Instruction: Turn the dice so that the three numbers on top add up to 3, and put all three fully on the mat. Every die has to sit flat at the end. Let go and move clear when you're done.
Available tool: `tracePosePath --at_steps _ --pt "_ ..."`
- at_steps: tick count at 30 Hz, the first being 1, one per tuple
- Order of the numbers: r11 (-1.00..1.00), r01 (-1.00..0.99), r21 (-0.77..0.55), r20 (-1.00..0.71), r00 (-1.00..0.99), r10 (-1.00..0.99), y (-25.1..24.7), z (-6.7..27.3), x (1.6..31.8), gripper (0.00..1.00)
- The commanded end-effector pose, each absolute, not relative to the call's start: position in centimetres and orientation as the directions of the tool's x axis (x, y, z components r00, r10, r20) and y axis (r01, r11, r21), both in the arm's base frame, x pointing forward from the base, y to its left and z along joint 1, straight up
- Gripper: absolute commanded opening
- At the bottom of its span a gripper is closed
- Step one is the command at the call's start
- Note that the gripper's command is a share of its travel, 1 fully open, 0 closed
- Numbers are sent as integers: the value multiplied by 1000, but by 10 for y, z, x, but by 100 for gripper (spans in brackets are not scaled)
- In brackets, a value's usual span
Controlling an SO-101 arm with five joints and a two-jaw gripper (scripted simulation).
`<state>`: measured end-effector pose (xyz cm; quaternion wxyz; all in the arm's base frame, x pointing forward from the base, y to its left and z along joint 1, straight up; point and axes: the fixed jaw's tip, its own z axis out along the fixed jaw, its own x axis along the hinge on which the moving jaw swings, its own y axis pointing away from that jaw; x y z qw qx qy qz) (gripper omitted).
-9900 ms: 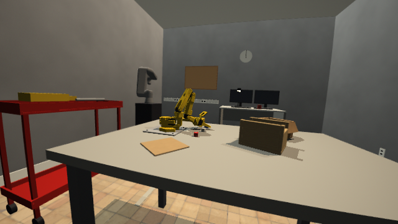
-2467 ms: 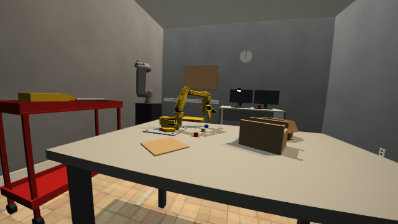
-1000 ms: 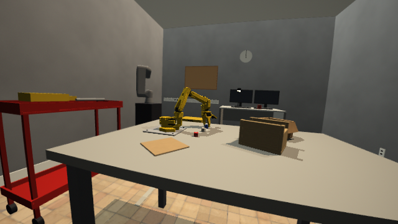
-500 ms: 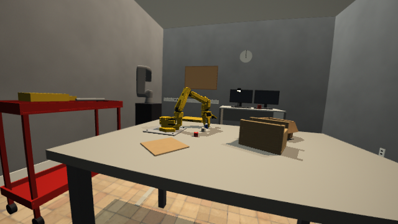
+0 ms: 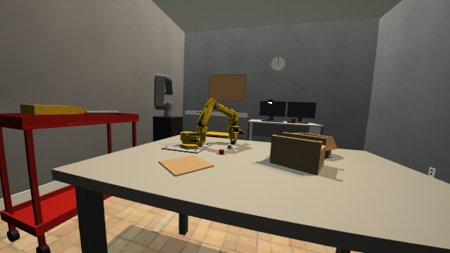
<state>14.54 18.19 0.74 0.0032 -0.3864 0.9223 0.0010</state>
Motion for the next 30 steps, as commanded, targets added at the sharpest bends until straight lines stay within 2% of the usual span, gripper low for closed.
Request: tracePosePath --at_steps 1,24,30 --pt "703 -711 -1 13 -703 -711 177 3 146 14" --pt "703 -711 -1 12 -703 -711 175 3 148 9" --pt "703 -711 -1 12 -703 -711 175 3 148 3"
